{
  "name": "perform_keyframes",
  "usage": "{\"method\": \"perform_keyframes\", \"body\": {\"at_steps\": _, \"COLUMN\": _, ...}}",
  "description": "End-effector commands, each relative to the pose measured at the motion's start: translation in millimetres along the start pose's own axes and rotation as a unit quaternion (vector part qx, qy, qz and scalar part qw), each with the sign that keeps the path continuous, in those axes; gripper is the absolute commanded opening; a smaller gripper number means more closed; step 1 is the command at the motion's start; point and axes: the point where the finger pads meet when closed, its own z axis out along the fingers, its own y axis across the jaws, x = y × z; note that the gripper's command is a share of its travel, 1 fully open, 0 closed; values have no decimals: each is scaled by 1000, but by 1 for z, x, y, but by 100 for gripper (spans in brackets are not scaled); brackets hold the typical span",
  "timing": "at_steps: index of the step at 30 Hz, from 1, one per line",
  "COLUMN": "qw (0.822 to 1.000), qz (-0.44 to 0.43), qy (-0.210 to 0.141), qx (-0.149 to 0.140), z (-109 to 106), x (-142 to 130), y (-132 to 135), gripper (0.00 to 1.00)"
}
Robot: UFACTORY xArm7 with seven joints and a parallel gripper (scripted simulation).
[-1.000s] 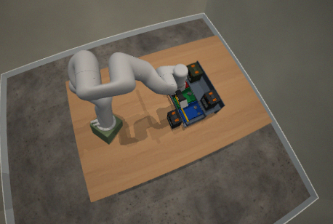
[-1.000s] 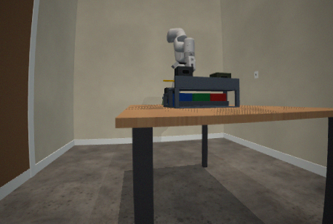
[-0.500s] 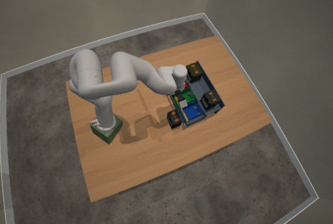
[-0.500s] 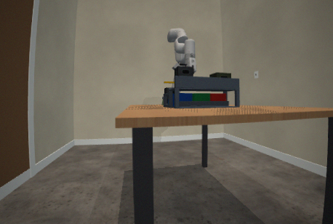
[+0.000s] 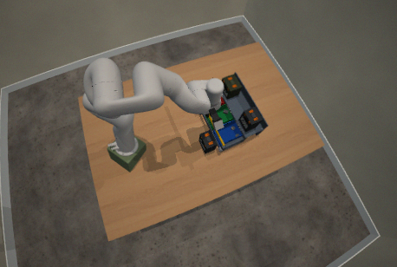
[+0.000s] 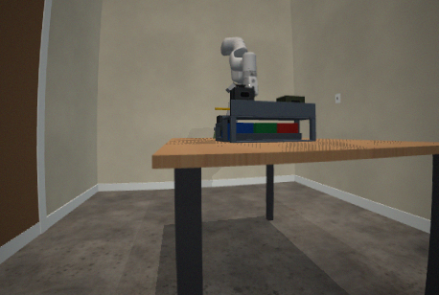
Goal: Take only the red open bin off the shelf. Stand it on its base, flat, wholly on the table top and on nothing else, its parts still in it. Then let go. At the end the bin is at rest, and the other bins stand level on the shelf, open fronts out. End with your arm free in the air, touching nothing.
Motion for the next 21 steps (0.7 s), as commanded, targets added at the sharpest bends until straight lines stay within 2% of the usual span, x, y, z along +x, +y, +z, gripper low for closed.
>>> {"method": "perform_keyframes", "body": {"at_steps": 1, "qw": 1000, "qz": -1, "qy": 0, "qx": 2, "z": -1, "x": -1, "y": -1, "gripper": 0}}
{"method": "perform_keyframes", "body": {"at_steps": 21, "qw": 1000, "qz": -1, "qy": 0, "qx": 2, "z": 2, "x": 0, "y": -1, "gripper": 0}}
